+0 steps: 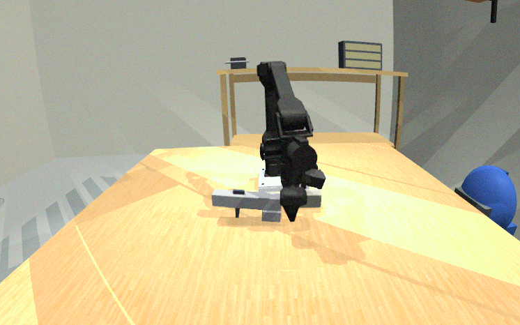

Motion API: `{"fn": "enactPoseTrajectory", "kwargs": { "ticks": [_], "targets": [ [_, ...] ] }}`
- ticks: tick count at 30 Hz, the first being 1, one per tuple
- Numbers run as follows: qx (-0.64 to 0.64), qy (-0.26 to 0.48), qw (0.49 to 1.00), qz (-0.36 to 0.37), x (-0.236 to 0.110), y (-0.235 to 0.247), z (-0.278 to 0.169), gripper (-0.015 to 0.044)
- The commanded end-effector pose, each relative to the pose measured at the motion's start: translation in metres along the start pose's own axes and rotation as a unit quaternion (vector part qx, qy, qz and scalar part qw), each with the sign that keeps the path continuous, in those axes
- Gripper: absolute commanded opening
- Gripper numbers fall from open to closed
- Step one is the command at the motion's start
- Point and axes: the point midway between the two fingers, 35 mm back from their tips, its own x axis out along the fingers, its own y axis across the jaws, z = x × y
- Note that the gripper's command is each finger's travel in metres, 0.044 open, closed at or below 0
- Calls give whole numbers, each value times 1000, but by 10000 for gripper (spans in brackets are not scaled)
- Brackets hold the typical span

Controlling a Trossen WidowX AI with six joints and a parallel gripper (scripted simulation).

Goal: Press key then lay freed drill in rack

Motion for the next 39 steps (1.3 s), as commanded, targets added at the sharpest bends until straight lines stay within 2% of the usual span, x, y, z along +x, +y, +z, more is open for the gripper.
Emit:
{"fn": "enactPoseTrajectory", "kwargs": {
  "ticks": [1,2,18,21,39],
  "targets": [
    [-1,1,1000,4,5,2,-1,440],
    [-1,1,1000,4,5,2,-1,440],
    [0,0,1000,1,1,0,0,20],
    [0,0,1000,1,1,0,0,0],
    [-1,0,1000,4,3,1,15,0]
  ]
}}
